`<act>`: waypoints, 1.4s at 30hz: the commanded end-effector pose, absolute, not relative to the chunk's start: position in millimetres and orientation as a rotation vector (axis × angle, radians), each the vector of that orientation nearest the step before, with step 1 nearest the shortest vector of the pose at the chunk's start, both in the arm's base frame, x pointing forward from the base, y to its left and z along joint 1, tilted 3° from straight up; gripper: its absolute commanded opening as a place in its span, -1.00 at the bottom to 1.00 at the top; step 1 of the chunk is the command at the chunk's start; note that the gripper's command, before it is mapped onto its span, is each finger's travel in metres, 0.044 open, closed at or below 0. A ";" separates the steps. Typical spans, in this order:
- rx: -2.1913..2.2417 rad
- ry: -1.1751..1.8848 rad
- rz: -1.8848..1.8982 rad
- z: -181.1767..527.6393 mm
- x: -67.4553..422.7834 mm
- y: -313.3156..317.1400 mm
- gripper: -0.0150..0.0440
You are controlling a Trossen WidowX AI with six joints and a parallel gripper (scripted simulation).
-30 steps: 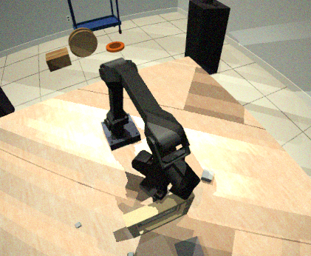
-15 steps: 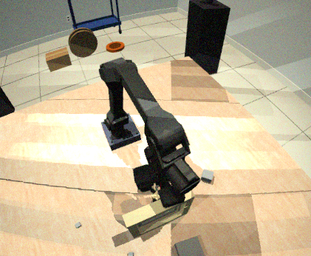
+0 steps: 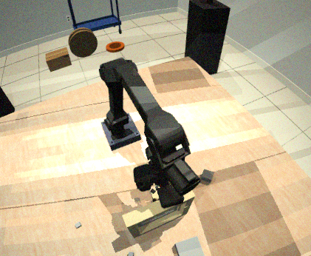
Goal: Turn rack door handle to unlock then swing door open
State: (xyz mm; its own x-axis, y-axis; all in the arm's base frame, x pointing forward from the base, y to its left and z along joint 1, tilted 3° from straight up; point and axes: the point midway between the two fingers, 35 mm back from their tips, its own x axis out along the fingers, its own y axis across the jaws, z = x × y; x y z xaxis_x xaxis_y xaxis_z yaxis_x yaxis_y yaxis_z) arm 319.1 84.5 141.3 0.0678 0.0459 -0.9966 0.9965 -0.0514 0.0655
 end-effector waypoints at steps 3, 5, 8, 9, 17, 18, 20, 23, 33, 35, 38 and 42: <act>1.315 1.163 -1.175 141.5 319.8 84.2 0.18; 1.315 1.163 -1.175 141.5 319.8 84.2 0.13; 1.315 1.163 -1.175 141.5 319.8 84.2 0.07; 1.315 1.163 -1.175 141.5 319.8 84.2 0.04; 1.315 1.163 -1.175 141.5 319.8 84.2 -0.14; 1.315 1.163 -1.175 141.5 319.8 84.2 -0.16; 1.315 1.163 -1.175 141.5 319.8 84.2 -0.20; 1.315 1.163 -1.175 141.5 319.8 84.2 -0.27; 1.305 1.169 -1.165 141.5 319.4 83.9 -0.40; 1.279 1.185 -1.140 141.4 318.3 83.2 -0.40; 1.232 1.211 -1.095 141.2 316.5 82.0 -0.40; 1.169 1.244 -1.035 141.0 313.8 80.3 -0.40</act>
